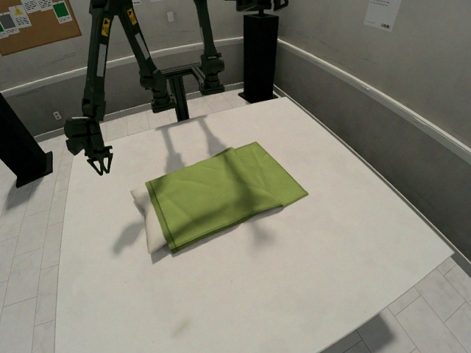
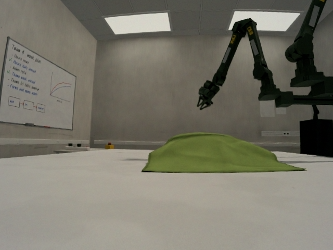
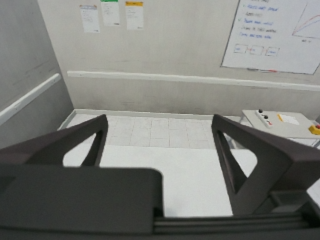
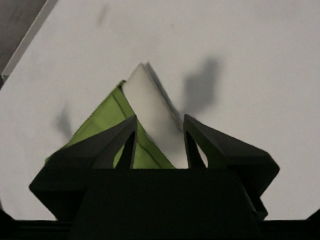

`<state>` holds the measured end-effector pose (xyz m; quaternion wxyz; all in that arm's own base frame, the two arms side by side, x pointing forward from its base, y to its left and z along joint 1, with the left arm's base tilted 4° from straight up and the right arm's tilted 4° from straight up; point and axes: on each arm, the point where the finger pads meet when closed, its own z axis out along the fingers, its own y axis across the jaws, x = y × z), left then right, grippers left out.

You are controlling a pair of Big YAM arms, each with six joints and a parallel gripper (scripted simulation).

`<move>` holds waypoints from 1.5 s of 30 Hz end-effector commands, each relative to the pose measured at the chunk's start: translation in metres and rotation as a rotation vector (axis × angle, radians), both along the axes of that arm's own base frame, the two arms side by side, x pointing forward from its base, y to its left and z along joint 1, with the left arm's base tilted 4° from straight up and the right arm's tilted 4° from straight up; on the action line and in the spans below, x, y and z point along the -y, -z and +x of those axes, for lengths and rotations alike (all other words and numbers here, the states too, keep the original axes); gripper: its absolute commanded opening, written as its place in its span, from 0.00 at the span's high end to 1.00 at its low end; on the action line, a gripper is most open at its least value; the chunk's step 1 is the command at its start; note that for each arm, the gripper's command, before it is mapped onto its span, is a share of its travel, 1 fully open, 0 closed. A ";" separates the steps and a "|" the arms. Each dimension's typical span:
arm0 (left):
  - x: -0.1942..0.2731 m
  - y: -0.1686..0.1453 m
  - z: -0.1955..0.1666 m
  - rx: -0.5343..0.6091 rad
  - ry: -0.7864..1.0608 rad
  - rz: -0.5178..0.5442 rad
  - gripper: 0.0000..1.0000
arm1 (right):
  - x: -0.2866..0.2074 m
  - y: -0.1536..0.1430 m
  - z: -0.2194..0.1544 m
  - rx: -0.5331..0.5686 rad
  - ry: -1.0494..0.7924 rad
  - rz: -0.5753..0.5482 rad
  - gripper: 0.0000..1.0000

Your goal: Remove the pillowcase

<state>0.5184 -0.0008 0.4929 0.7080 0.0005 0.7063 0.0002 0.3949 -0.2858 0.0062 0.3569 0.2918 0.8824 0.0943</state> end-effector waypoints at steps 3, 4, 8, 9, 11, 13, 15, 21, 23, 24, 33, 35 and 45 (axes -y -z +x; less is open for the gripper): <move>-0.003 -0.040 0.005 0.053 -0.004 0.000 0.00 | 0.014 0.041 -0.032 -0.040 0.063 0.084 0.56; -0.003 -0.040 0.005 0.053 -0.004 0.000 0.00 | 0.027 0.033 -0.025 -0.014 0.064 0.069 0.56; -0.003 -0.040 0.005 0.053 -0.004 0.000 0.00 | 0.018 0.088 -0.083 -0.069 0.149 0.224 0.56; -0.003 -0.040 0.005 0.053 -0.004 0.000 0.00 | 0.018 0.097 -0.094 -0.072 0.171 0.257 0.56; -0.003 -0.040 0.005 0.053 -0.004 0.000 0.00 | 0.027 0.113 -0.107 -0.063 0.201 0.299 0.56; -0.003 -0.040 0.005 0.053 -0.004 0.000 0.00 | 0.036 0.124 -0.118 -0.047 0.231 0.332 0.56; -0.003 -0.040 0.005 0.053 -0.004 0.000 0.00 | 0.032 0.140 -0.135 -0.047 0.266 0.391 0.56; -0.003 -0.040 0.005 0.053 -0.004 0.000 0.00 | 0.017 0.163 -0.157 -0.053 0.311 0.477 0.56; -0.003 -0.040 0.005 0.053 -0.004 0.000 0.00 | 0.011 0.178 -0.169 -0.060 0.337 0.521 0.56; -0.003 -0.040 0.005 0.053 -0.004 0.000 0.00 | 0.002 0.181 -0.177 -0.065 0.360 0.551 0.56; -0.003 -0.040 0.005 0.053 -0.004 0.000 0.00 | -0.007 0.188 -0.182 -0.066 0.368 0.592 0.56; -0.003 -0.040 0.005 0.053 -0.004 0.000 0.00 | -0.020 0.199 -0.188 -0.090 0.381 0.633 0.56; -0.003 -0.040 0.005 0.053 -0.004 0.000 0.00 | -0.011 0.205 -0.179 -0.080 0.379 0.606 0.56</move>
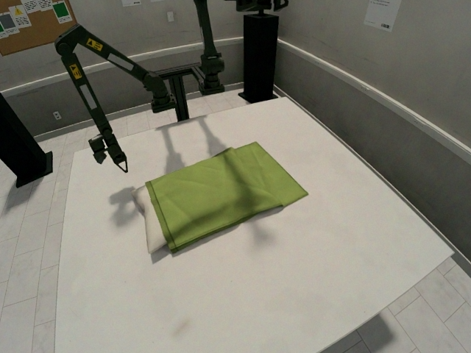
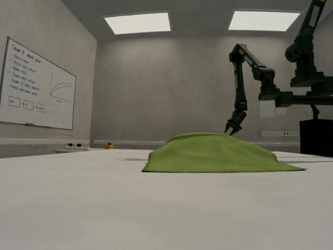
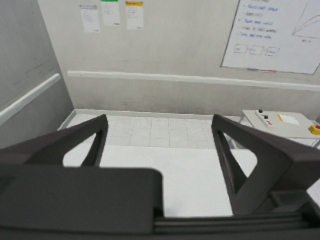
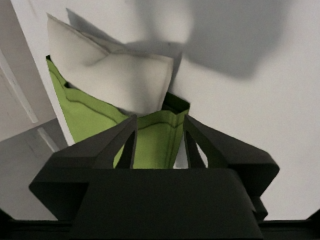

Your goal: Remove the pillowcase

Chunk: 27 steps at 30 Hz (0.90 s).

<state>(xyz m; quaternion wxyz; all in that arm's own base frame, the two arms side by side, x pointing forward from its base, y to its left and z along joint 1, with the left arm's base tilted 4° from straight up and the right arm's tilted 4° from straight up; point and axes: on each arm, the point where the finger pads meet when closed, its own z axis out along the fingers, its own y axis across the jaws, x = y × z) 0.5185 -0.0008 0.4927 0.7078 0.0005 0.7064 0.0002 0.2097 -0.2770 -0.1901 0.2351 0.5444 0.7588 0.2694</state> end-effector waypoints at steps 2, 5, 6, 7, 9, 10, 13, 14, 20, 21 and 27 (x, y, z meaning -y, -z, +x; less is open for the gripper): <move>-0.003 -0.040 0.005 0.053 -0.004 0.000 0.00 | -0.006 0.010 0.006 -0.005 -0.001 0.017 0.56; -0.003 -0.040 0.005 0.053 -0.004 0.000 0.00 | -0.004 0.014 0.010 -0.004 0.000 0.011 0.56; -0.003 -0.040 0.005 0.053 -0.004 0.000 0.00 | -0.004 0.015 0.011 -0.004 0.000 0.010 0.56; -0.003 -0.040 0.005 0.053 -0.004 0.000 0.00 | -0.003 0.017 0.013 -0.003 0.000 0.008 0.56; -0.003 -0.040 0.005 0.053 -0.004 0.000 0.00 | -0.003 0.017 0.013 -0.003 0.000 0.008 0.56; -0.003 -0.040 0.005 0.053 -0.004 0.000 0.00 | -0.002 0.011 0.013 0.001 0.004 -0.001 0.56; -0.003 -0.040 0.005 0.053 -0.004 0.000 0.00 | -0.004 0.020 0.016 -0.004 0.000 0.007 0.56; -0.003 -0.040 0.005 0.053 -0.004 0.000 0.00 | -0.006 0.021 0.016 -0.004 0.000 0.009 0.56; -0.003 -0.040 0.005 0.053 -0.004 0.000 0.00 | -0.014 0.028 0.019 -0.009 -0.001 0.021 0.56; -0.003 -0.040 0.005 0.053 -0.004 0.000 0.00 | -0.007 0.029 0.023 -0.004 -0.001 0.009 0.56; -0.003 -0.040 0.005 0.053 -0.004 0.000 0.00 | -0.006 0.022 0.024 0.004 0.009 -0.001 0.56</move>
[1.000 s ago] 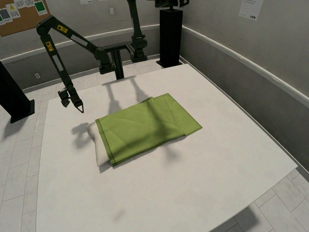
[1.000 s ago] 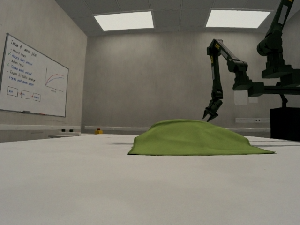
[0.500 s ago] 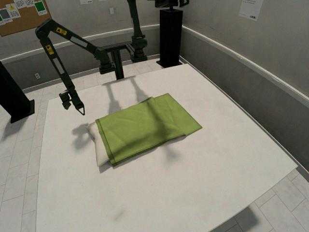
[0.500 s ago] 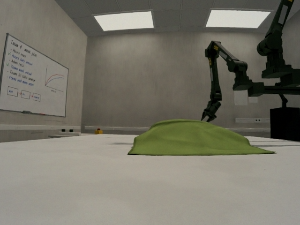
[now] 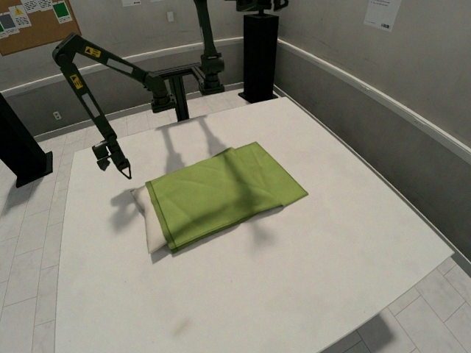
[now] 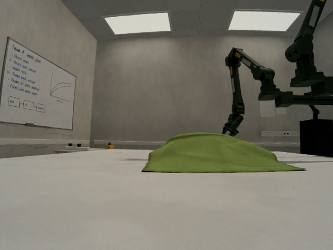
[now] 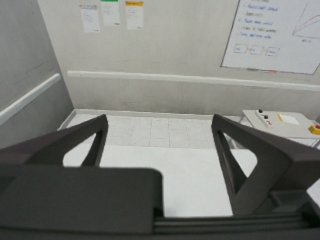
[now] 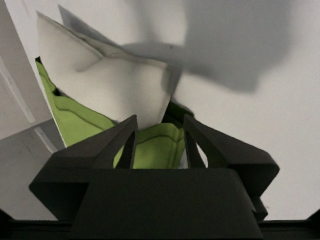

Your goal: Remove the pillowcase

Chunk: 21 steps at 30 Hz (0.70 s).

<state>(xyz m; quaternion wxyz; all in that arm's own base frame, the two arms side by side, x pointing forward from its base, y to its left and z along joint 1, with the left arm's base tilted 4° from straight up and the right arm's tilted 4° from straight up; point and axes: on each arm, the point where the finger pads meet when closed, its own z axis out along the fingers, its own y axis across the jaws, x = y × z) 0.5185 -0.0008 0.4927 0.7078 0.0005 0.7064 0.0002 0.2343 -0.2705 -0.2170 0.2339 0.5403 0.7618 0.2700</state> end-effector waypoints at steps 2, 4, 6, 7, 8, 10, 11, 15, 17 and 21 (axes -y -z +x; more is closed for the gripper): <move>-0.003 -0.040 0.005 0.053 -0.004 0.000 0.00 | -0.004 0.008 0.003 -0.005 0.010 0.013 0.56; -0.003 -0.040 0.005 0.053 -0.004 0.000 0.00 | -0.005 0.010 0.005 -0.005 0.010 0.013 0.56; -0.003 -0.040 0.005 0.053 -0.004 0.000 0.00 | -0.007 0.013 0.007 -0.006 0.009 0.015 0.56; -0.003 -0.040 0.005 0.053 -0.004 0.000 0.00 | -0.007 0.013 0.007 -0.005 0.009 0.016 0.56; -0.003 -0.040 0.005 0.053 -0.004 0.000 0.00 | -0.007 0.014 0.008 -0.006 0.009 0.015 0.56; -0.003 -0.040 0.005 0.053 -0.004 0.000 0.00 | -0.007 0.017 0.010 -0.006 0.009 0.014 0.56; -0.003 -0.040 0.005 0.053 -0.004 0.000 0.00 | -0.008 0.018 0.011 -0.006 0.009 0.014 0.56; -0.003 -0.040 0.005 0.053 -0.004 0.000 0.00 | -0.008 0.019 0.014 -0.004 0.009 0.013 0.56; -0.003 -0.040 0.005 0.053 -0.004 0.000 0.00 | -0.003 0.015 0.014 0.001 0.017 0.000 0.56; -0.003 -0.040 0.005 0.053 -0.004 0.000 0.00 | -0.011 0.027 0.018 -0.007 0.009 0.016 0.56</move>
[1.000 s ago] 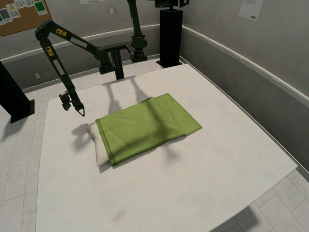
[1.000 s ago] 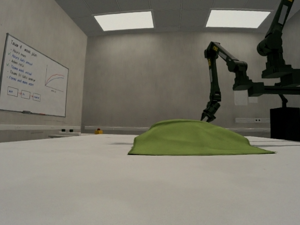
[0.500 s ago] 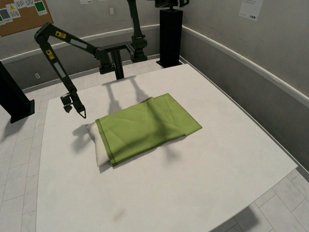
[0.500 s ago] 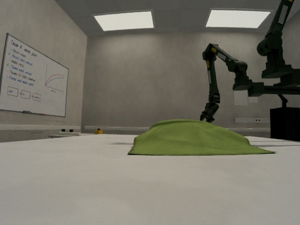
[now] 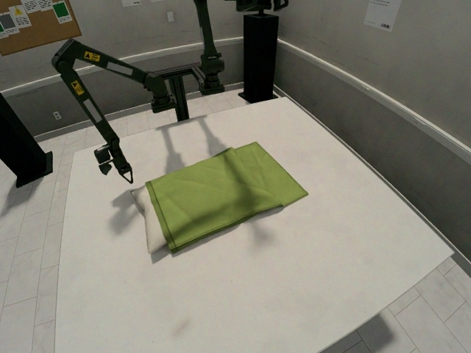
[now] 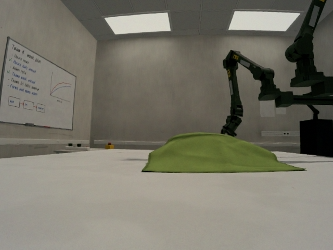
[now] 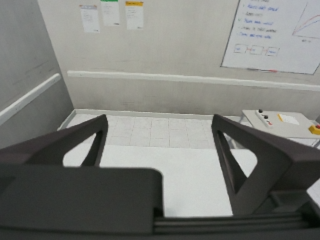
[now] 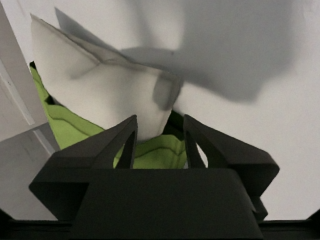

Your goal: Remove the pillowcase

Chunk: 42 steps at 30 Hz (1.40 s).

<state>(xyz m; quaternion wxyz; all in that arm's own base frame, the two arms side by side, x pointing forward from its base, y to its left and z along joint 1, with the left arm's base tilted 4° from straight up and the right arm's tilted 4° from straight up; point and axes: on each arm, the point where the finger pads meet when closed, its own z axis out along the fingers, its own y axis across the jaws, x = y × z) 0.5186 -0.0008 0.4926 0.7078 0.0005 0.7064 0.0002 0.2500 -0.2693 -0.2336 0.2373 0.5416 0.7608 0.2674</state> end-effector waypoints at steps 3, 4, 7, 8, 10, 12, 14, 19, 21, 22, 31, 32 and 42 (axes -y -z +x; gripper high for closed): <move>-0.003 -0.040 0.005 0.053 -0.004 0.000 0.00 | -0.011 0.013 0.005 -0.009 0.003 0.023 0.56; -0.003 -0.040 0.005 0.053 -0.004 0.000 0.00 | -0.010 0.014 0.006 -0.009 0.003 0.022 0.56; -0.003 -0.040 0.005 0.053 -0.004 0.000 0.00 | -0.012 0.018 0.009 -0.010 0.002 0.023 0.56; -0.003 -0.040 0.005 0.053 -0.004 0.000 0.00 | -0.012 0.019 0.010 -0.010 0.002 0.023 0.56; -0.003 -0.040 0.005 0.053 -0.004 0.000 0.00 | -0.012 0.020 0.011 -0.009 0.002 0.021 0.56; -0.003 -0.040 0.005 0.053 -0.004 0.000 0.00 | -0.012 0.020 0.011 -0.009 0.002 0.021 0.56; -0.003 -0.040 0.005 0.053 -0.004 0.000 0.00 | -0.012 0.023 0.013 -0.009 0.003 0.021 0.56; -0.003 -0.040 0.005 0.053 -0.004 0.000 0.00 | -0.015 0.028 0.017 -0.010 0.002 0.024 0.56; -0.003 -0.040 0.005 0.053 -0.004 0.000 0.00 | -0.015 0.031 0.019 -0.010 0.002 0.023 0.56; -0.003 -0.040 0.005 0.053 -0.004 0.000 0.00 | -0.015 0.032 0.021 -0.010 0.002 0.023 0.56; -0.003 -0.040 0.005 0.053 -0.004 0.000 0.00 | -0.016 0.039 0.027 -0.009 0.002 0.022 0.56; -0.003 -0.040 0.005 0.053 -0.004 0.000 0.00 | -0.016 0.040 0.028 -0.009 0.002 0.021 0.56; -0.003 -0.040 0.005 0.053 -0.004 0.000 0.00 | -0.016 0.045 0.038 -0.002 0.001 0.013 0.60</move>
